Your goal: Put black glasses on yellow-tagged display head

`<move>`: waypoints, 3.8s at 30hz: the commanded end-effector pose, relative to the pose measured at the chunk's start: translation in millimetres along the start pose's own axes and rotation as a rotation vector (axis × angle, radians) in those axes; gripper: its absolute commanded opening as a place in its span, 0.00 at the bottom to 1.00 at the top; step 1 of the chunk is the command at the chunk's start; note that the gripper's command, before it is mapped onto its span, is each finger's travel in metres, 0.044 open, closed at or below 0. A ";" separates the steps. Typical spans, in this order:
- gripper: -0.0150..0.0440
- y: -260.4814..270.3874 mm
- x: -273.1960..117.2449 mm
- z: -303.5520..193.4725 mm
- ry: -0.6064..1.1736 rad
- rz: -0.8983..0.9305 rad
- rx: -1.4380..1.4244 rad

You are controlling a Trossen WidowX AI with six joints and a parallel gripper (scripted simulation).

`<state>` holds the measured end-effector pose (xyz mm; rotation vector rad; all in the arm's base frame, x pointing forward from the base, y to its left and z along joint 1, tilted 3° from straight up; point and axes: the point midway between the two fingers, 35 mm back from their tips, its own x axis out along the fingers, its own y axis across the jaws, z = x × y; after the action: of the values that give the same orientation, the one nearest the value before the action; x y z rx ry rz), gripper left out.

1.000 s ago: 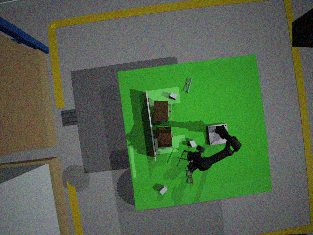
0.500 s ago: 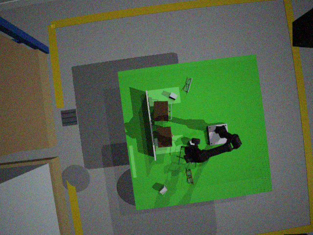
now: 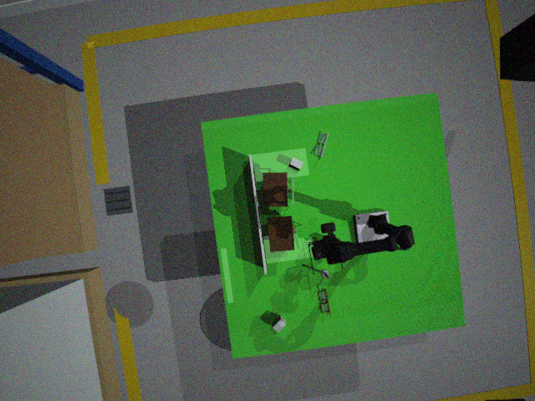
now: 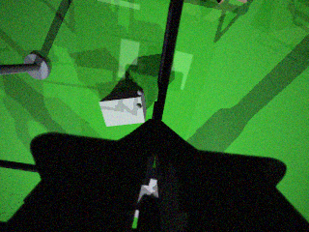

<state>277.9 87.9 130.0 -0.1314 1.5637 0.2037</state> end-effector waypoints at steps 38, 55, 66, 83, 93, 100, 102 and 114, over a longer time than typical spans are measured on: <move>0.25 -66.1 16.6 -19.0 -0.002 -0.002 -0.389; 0.25 -66.3 31.2 -17.4 -0.002 -0.002 -0.389; 0.25 -66.4 40.7 -16.8 -0.002 -0.002 -0.389; 0.25 -66.5 55.1 -16.6 -0.002 -0.002 -0.389; 0.25 -66.4 63.5 -16.9 -0.002 -0.002 -0.389; 0.25 -66.3 69.4 -17.3 -0.002 -0.002 -0.389; 0.25 -66.3 71.1 -17.4 -0.002 -0.002 -0.389; 0.25 -66.2 81.0 -18.4 -0.002 -0.001 -0.389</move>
<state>275.6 23.1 51.8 -0.4404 1.4959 0.5065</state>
